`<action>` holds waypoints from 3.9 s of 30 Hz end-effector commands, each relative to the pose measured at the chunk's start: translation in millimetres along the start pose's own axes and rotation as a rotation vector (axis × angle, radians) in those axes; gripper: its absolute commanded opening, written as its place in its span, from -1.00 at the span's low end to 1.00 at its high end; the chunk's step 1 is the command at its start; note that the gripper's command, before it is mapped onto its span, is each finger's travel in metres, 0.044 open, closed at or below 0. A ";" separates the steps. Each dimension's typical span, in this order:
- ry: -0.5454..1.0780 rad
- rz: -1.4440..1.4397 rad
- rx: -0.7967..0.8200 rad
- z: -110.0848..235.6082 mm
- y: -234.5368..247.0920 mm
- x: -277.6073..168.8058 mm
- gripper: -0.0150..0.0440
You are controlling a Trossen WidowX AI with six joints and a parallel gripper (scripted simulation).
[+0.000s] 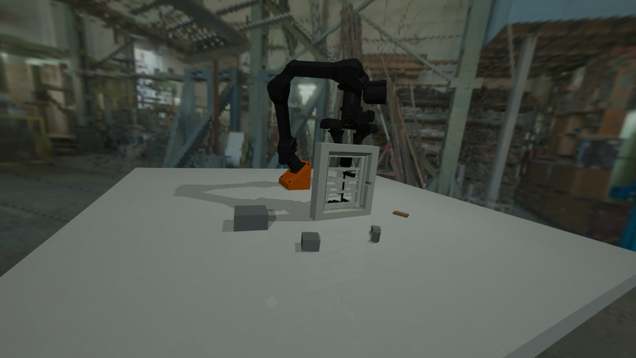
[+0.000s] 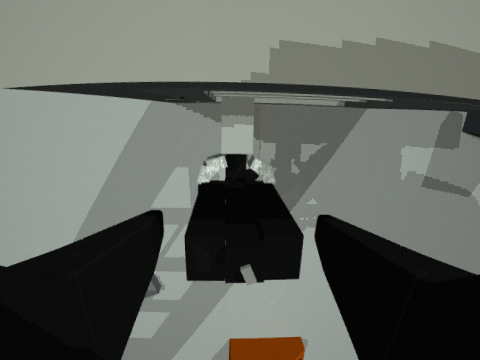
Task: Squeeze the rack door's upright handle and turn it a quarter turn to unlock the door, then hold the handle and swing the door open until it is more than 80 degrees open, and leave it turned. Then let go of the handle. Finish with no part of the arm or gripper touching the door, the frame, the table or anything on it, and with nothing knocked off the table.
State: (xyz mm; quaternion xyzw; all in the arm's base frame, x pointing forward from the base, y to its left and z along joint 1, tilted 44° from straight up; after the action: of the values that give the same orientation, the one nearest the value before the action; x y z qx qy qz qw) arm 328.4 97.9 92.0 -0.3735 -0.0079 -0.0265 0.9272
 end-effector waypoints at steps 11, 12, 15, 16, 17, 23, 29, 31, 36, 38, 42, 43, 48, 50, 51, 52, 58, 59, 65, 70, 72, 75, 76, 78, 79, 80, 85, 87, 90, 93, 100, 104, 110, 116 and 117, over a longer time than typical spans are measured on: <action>0.065 0.022 0.019 -23.9 -0.8 -0.2 0.49; 0.066 0.022 0.020 -24.2 -0.9 -0.2 0.49; 0.066 0.022 0.020 -24.2 -0.9 -0.2 0.22; 0.066 0.022 0.020 -24.2 -0.9 -0.2 0.13; 0.066 0.022 0.020 -24.2 -0.9 -0.2 0.04; 0.066 0.022 0.020 -24.2 -0.9 -0.2 -0.23; 0.066 0.022 0.020 -24.2 -0.9 -0.2 -0.36; 0.066 0.022 0.020 -24.2 -0.9 -0.2 -0.41; 0.066 0.030 0.020 -24.2 -0.9 -0.2 -0.44; 0.065 0.095 0.022 -24.2 -0.9 -0.2 -0.44; 0.063 0.292 0.029 -24.2 -0.9 -0.2 -0.44; 0.062 0.341 0.030 -24.2 -0.9 -0.2 -0.44; 0.059 0.588 0.038 -24.2 -0.8 -0.2 -0.44; 0.057 0.686 0.041 -24.2 -0.8 -0.2 -0.44; 0.056 0.735 0.042 -24.2 -0.8 -0.2 -0.44; 0.055 0.785 0.044 -24.2 -0.8 -0.2 -0.44; 0.049 1.080 0.053 -24.2 -0.8 -0.2 -0.44; 0.048 1.129 0.054 -24.2 -0.8 -0.2 -0.44; 0.041 1.425 0.063 -24.2 -0.8 -0.2 -0.44; 0.034 1.671 0.070 -24.2 -0.8 -0.2 -0.44; 0.031 1.770 0.072 -24.2 -0.8 -0.2 -0.44; 0.027 1.909 0.076 -24.2 -0.8 -0.2 -0.44; 0.026 1.933 0.077 -24.2 -0.8 -0.2 -0.44; 0.026 1.941 0.077 -24.2 -0.8 -0.2 -0.44; 0.026 1.941 0.077 -24.2 -0.8 -0.2 -0.44; 0.026 1.941 0.077 -24.2 -0.8 -0.2 -0.44; 0.026 1.941 0.077 -24.2 -0.8 -0.2 -0.44; 0.026 1.941 0.077 -24.2 -0.8 -0.2 -0.44; 0.026 1.941 0.077 -24.2 -0.8 -0.2 -0.26; 0.026 1.941 0.077 -24.2 -0.8 -0.2 0.01; 0.026 1.933 0.077 -24.2 -0.8 -0.2 0.49; 0.031 1.769 0.072 -24.2 -0.8 -0.2 0.49; 0.040 1.471 0.064 -24.2 -0.8 -0.2 0.49; 0.047 1.174 0.056 -24.2 -0.8 -0.2 0.49; 0.048 1.125 0.054 -24.2 -0.8 -0.2 0.49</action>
State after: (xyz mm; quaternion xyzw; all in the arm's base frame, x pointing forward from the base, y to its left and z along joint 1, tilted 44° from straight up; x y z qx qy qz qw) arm 325.0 86.5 74.8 -0.2721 0.2371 0.5367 0.7627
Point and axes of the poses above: the point midway between the two fingers, 35 mm back from their tips, its own z axis back along the fingers, its own y axis across the jaws, x = y × z, the point moved 2 cm from there along z, back along the fingers, and after that the axes turned 3 degrees about z, right-handed, at the moved point
